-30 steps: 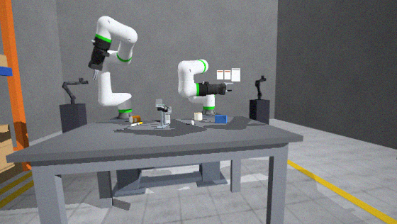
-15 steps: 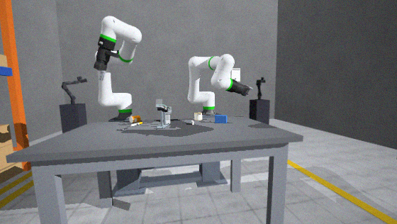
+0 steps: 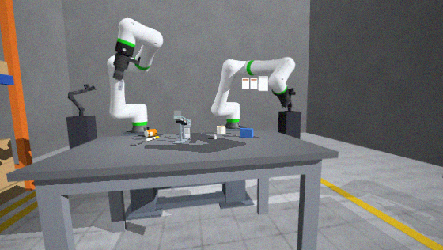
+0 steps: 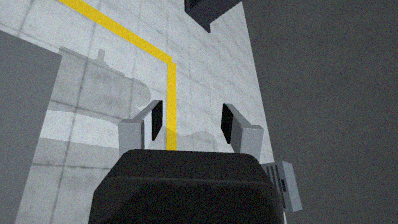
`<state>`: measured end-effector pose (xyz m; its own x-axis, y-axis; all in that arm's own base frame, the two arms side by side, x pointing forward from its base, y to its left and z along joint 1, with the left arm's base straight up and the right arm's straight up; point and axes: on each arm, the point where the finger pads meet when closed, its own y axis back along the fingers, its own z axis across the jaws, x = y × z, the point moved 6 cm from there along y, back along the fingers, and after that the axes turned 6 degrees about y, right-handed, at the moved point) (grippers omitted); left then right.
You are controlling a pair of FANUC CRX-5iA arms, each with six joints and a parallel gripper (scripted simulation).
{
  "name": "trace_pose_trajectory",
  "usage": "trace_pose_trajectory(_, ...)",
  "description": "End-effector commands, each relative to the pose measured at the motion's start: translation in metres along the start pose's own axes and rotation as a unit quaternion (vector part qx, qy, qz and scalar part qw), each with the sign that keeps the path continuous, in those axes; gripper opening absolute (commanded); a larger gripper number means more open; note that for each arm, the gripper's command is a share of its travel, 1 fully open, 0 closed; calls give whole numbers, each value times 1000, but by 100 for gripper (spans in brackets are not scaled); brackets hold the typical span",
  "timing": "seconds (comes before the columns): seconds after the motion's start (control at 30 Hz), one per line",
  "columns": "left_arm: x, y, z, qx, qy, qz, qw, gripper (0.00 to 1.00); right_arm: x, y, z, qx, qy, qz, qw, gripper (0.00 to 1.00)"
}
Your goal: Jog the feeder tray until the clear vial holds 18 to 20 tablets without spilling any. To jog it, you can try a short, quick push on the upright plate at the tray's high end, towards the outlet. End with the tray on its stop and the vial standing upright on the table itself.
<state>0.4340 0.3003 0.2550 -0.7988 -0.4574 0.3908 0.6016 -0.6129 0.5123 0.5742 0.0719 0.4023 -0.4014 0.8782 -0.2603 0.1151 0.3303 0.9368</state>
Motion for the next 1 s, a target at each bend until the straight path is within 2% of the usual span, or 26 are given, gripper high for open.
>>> trace_pose_trajectory(0.0,15,-50,27,73,30,27,997,100,9,4,4,-6,81,4,997,0)
trace_pose_trajectory(0.23,46,-112,56,171,89,62,979,100,23,7,10,-18,212,7,977,0)
trace_pose_trajectory(0.3,46,-112,56,171,89,62,979,100,23,7,10,-18,212,7,977,0)
trace_pose_trajectory(0.33,55,-125,63,193,105,69,973,100,29,9,12,-23,264,8,964,0)
trace_pose_trajectory(0.37,63,-138,69,215,121,75,966,100,30,9,13,-24,276,8,961,0)
trace_pose_trajectory(0.57,96,-180,90,287,184,94,936,100,41,12,18,-34,376,7,926,0)
trace_pose_trajectory(0.8,139,-223,113,360,265,108,888,100,53,16,25,-47,495,4,868,0)
trace_pose_trajectory(0.87,139,-223,113,360,265,108,888,100,53,16,25,-47,495,4,868,0)
trace_pose_trajectory(0.9,148,-231,118,373,283,110,877,100,58,17,28,-52,541,2,839,0)
trace_pose_trajectory(0.97,167,-245,126,397,317,112,854,100,60,18,29,-54,562,1,825,0)
